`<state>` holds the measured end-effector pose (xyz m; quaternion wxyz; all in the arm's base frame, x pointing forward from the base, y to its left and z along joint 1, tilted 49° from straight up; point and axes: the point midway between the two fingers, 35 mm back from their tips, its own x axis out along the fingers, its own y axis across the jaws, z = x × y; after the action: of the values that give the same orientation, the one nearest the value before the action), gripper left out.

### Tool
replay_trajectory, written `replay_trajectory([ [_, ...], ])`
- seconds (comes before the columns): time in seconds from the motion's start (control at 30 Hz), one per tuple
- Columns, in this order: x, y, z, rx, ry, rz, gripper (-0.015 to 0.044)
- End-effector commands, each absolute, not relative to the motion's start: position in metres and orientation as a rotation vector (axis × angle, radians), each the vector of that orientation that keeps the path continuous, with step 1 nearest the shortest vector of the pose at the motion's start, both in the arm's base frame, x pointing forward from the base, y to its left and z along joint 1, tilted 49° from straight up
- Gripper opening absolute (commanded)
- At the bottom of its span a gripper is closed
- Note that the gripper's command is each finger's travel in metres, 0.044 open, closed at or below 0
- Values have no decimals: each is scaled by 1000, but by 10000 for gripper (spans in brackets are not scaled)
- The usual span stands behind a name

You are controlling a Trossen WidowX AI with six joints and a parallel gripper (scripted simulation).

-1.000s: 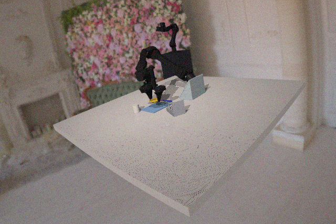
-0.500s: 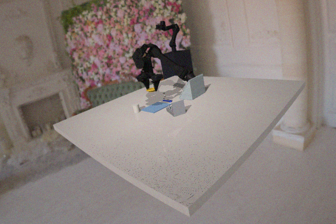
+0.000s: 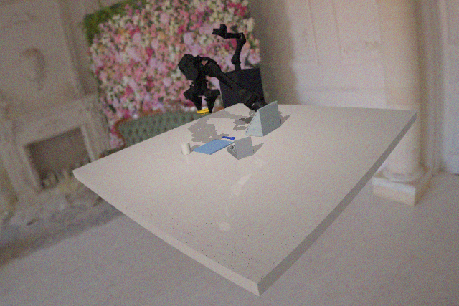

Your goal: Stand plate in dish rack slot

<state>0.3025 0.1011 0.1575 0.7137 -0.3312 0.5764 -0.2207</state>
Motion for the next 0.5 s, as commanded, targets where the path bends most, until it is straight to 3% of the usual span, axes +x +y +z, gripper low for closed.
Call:
replay_trajectory([
  [0.0, 299, 106, 156, -715, 1277, -503, 0],
  [0.47, 245, 139, 104, -395, 1164, -778, 0],
])
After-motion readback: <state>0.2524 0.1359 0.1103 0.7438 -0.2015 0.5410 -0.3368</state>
